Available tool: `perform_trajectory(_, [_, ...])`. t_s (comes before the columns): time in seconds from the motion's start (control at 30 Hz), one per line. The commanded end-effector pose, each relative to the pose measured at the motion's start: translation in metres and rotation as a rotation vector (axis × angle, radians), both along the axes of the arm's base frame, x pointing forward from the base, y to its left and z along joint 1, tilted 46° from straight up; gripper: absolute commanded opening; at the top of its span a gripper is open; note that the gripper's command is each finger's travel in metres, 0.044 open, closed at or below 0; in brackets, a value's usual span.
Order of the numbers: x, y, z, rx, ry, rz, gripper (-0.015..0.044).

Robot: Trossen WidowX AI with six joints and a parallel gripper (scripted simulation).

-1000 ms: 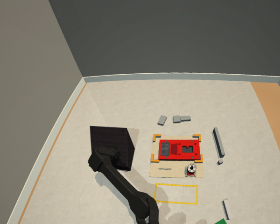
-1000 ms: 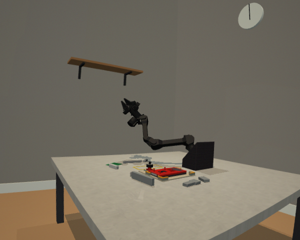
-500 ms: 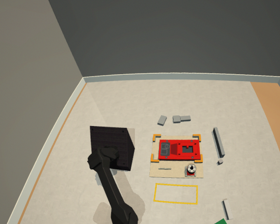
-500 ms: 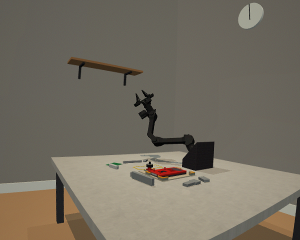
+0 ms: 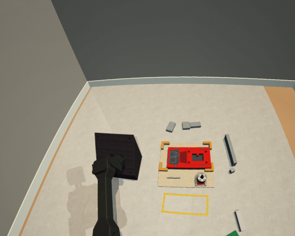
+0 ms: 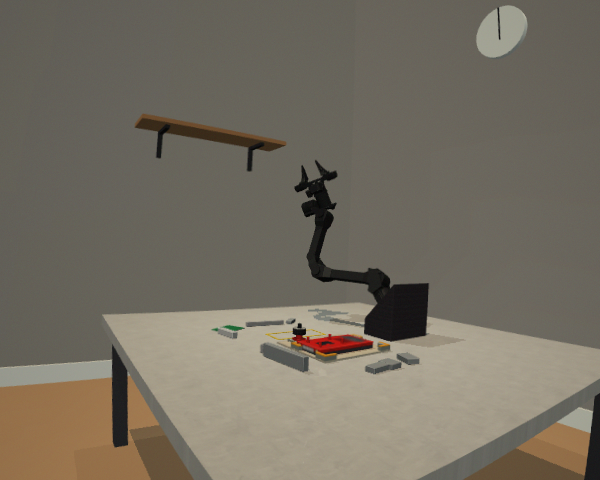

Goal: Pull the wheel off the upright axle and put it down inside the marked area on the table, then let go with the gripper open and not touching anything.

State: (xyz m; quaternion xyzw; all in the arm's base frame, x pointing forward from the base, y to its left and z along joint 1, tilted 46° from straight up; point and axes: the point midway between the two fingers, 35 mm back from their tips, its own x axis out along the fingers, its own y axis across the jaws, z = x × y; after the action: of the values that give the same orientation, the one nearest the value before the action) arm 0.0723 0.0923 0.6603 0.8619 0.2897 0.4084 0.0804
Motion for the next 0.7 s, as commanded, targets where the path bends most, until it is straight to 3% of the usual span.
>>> perform_trajectory(0.0, [-0.004,0.033,-0.01,-0.141,-0.066,-0.109,0.03])
perform_trajectory(0.3, [0.008,0.112,-0.048,-0.506,-0.212,-0.353,0.03])
perform_trajectory(0.67, [0.056,0.172,-0.102,-0.875,-0.295,-0.566,0.03])
